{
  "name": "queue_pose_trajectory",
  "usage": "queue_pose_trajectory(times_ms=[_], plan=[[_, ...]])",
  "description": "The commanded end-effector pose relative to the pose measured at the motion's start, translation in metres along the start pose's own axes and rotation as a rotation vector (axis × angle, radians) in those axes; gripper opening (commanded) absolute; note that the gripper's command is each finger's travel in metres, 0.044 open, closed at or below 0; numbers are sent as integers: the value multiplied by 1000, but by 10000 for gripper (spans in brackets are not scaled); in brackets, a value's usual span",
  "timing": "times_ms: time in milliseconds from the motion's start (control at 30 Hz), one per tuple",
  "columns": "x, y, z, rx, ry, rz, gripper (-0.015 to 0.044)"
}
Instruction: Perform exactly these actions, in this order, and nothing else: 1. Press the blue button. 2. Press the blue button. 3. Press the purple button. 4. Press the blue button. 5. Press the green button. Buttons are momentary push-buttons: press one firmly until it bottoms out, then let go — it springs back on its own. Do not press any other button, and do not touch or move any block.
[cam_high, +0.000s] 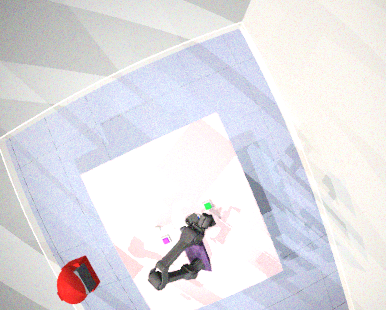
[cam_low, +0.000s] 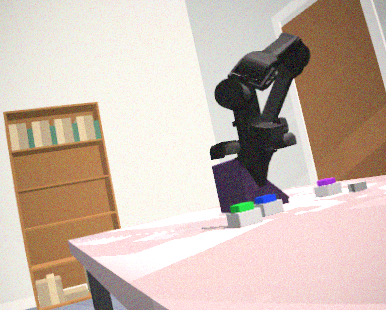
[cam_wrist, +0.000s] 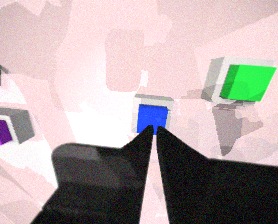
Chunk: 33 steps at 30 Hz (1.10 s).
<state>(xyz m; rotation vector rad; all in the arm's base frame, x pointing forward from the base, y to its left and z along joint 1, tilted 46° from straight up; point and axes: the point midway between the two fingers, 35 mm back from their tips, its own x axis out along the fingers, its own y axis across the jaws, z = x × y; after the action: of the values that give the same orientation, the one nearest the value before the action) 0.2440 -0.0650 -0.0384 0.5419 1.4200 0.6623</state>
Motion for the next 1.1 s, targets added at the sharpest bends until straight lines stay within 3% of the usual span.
queue_pose_trajectory(times_ms=[0,433,1067], plan=[[10,1,-2,9,2,11,20],[30,2,-3,9,2,12,20],[30,2,-3,9,2,12,20]])
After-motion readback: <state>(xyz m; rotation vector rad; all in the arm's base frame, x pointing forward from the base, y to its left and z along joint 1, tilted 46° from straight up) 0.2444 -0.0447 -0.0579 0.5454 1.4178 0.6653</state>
